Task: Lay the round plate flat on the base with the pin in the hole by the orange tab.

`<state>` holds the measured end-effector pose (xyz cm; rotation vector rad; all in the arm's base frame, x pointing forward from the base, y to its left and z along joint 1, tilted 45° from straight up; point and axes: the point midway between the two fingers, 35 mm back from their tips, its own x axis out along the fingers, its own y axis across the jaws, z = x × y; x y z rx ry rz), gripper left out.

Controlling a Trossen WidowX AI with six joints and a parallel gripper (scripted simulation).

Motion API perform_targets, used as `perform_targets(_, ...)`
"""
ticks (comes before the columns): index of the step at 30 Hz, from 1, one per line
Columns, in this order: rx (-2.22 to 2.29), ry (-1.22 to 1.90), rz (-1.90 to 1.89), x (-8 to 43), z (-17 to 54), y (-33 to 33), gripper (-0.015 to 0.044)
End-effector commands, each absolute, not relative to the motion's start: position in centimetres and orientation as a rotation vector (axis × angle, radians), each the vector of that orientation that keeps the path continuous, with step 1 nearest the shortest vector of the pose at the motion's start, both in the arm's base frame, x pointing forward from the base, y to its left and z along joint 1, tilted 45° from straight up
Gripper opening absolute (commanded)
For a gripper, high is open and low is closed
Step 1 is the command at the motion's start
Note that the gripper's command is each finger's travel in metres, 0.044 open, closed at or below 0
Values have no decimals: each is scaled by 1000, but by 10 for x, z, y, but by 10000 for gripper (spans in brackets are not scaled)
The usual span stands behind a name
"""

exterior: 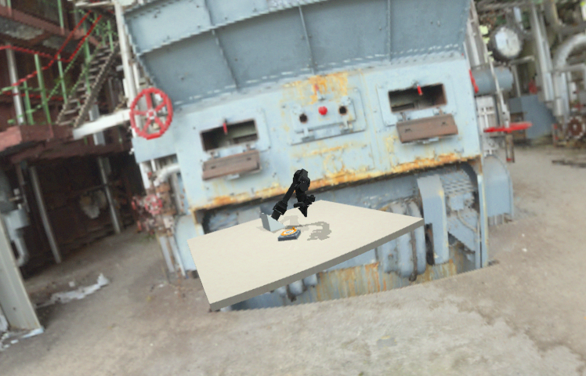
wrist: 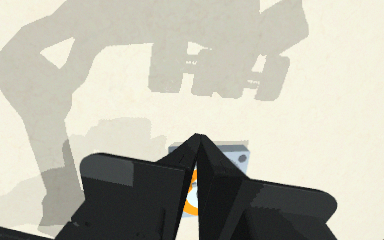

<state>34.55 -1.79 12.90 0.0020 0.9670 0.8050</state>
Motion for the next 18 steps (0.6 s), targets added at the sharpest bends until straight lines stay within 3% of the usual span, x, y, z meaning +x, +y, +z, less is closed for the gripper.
perform_targets(1,424,1266,632,301,80,-48,0)
perform_targets(4,687,1425,520,270,59,-58,0)
perform_targets(18,695,1429,517,273,33,-33,0)
